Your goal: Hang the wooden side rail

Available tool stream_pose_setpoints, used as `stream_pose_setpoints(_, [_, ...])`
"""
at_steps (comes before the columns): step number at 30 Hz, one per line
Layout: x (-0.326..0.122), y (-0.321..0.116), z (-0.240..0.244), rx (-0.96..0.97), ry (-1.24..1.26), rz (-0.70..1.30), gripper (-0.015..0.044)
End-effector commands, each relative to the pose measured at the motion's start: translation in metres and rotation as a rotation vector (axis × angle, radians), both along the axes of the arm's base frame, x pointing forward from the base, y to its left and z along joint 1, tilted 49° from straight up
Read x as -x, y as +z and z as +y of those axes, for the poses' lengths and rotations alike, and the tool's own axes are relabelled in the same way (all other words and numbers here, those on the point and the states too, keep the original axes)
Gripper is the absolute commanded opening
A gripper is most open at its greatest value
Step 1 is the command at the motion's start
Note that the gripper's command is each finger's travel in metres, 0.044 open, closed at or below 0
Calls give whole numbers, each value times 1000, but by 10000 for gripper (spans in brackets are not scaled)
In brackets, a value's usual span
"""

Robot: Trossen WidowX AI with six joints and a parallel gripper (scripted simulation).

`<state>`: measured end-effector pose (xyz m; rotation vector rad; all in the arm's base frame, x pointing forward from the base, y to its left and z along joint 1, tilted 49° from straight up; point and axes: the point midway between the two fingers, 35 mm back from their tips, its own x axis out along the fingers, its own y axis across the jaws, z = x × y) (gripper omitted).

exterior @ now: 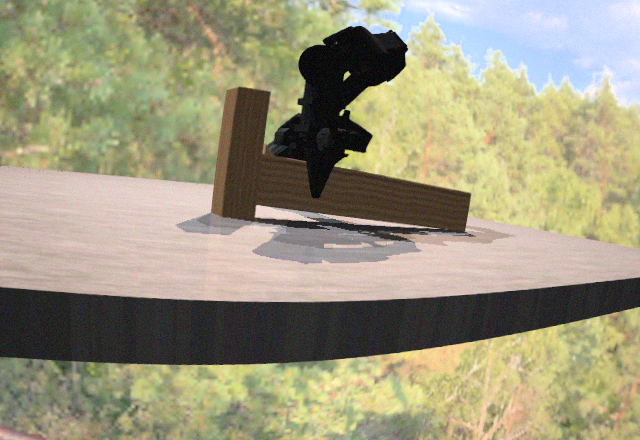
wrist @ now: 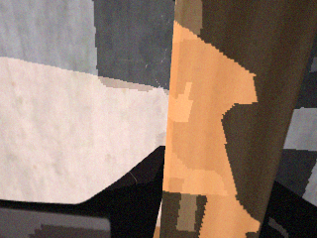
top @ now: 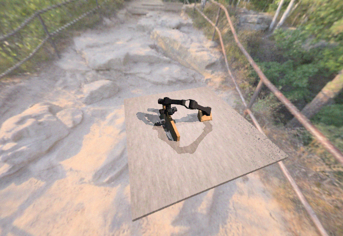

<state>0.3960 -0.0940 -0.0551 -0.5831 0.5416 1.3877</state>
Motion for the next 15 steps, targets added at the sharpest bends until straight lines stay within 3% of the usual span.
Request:
stream_pose_setpoints(1, [0, 0, -5, 5, -7, -2, 0])
stream_pose_setpoints(15, [0, -1, -4, 5, -7, -2, 0])
